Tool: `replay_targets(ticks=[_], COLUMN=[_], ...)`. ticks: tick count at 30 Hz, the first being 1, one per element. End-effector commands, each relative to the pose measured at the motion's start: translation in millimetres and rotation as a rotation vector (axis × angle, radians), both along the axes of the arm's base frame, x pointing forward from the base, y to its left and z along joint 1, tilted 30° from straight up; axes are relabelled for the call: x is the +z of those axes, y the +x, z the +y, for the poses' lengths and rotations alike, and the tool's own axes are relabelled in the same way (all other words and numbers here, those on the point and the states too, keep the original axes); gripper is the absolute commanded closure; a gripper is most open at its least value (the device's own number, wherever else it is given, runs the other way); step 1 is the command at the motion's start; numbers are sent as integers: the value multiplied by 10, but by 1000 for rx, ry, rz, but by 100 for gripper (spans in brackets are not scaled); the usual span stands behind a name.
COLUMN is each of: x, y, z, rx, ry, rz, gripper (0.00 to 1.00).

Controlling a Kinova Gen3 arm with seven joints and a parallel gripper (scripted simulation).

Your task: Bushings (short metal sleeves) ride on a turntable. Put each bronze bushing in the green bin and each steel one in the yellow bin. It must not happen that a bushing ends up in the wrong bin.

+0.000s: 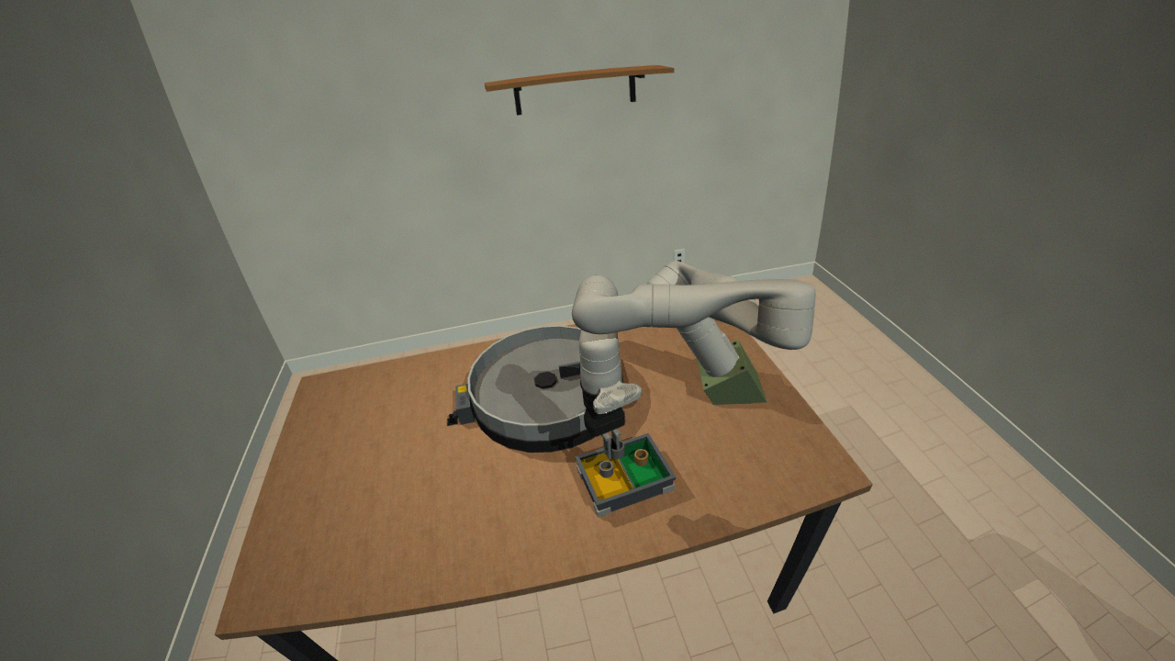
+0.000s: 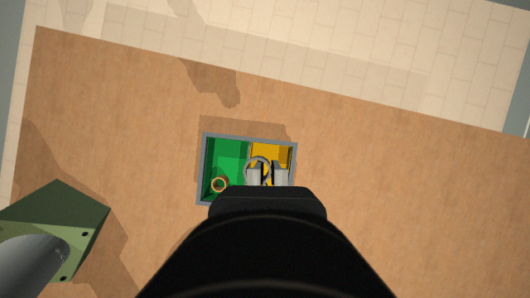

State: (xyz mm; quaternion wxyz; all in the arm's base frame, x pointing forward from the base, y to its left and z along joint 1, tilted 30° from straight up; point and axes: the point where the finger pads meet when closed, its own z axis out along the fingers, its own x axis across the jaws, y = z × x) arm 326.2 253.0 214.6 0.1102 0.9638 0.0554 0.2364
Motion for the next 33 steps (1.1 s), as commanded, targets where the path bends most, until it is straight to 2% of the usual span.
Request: replay_targets(ticks=[1, 8, 13, 16, 20, 26, 31, 33], x=[7, 9, -192, -192, -352, -392, -593, -593], y=[-2, -2, 107, 107, 194, 216, 325, 325], z=[4, 4, -39, -39, -73, -82, -125, -125], rx=[1, 2, 2, 2, 2, 2, 2, 2], ry=[1, 1, 1, 1, 1, 1, 1, 1], rz=[-1, -1, -1, -1, -1, -1, -1, -1], gripper=[100, 100, 100, 100, 100, 100, 100, 100])
